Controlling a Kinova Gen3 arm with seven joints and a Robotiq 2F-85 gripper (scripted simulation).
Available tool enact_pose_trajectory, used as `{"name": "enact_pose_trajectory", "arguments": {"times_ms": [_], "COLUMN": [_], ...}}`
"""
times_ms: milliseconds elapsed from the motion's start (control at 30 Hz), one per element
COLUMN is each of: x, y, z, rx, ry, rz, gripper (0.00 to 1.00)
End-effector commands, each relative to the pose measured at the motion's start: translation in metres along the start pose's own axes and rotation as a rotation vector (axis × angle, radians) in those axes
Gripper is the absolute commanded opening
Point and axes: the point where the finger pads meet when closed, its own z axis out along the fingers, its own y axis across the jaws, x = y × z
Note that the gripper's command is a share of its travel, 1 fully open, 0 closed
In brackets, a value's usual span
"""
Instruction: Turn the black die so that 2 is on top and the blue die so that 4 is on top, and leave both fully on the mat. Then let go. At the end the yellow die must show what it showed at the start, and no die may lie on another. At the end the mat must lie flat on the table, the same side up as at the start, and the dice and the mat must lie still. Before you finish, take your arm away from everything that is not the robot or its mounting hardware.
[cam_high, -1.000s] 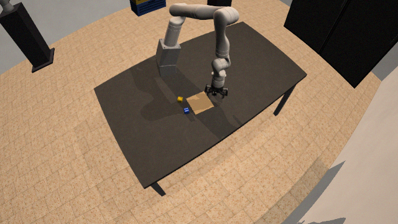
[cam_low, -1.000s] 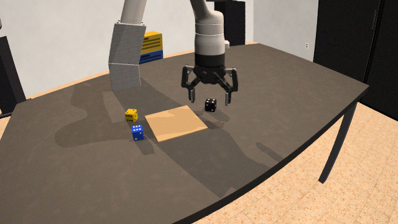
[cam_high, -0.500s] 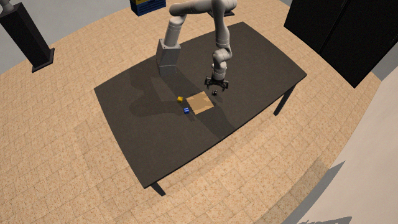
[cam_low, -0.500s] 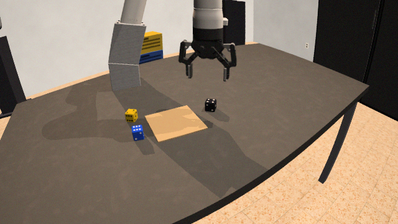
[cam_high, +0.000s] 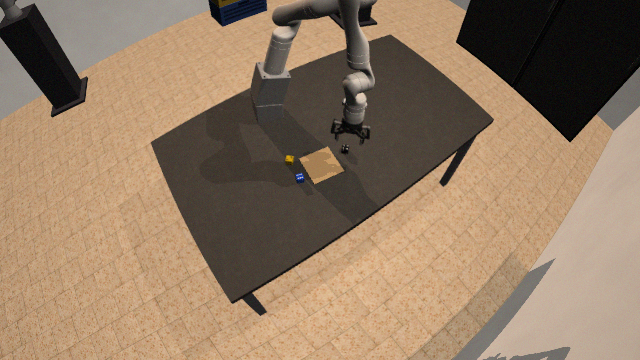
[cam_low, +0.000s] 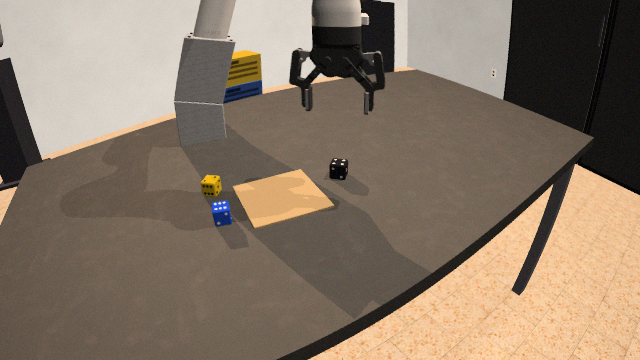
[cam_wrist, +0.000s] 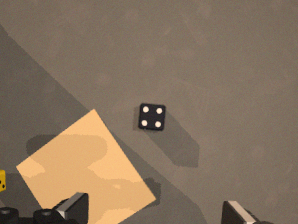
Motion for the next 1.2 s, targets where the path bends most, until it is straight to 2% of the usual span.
{"name": "enact_pose_trajectory", "arguments": {"times_ms": [0,133,200,1167], "x": [0.004,0.051,0.063,0.064], "y": [0.001,-0.005,-0.008,-0.008], "z": [0.000,0.004,0.004,0.004], "rx": [-0.002,-0.003,-0.001,-0.002], "ry": [-0.001,0.000,-0.001,-0.001], "rz": [0.003,0.039,0.048,0.074], "gripper": [1.00,1.00,1.00,1.00]}}
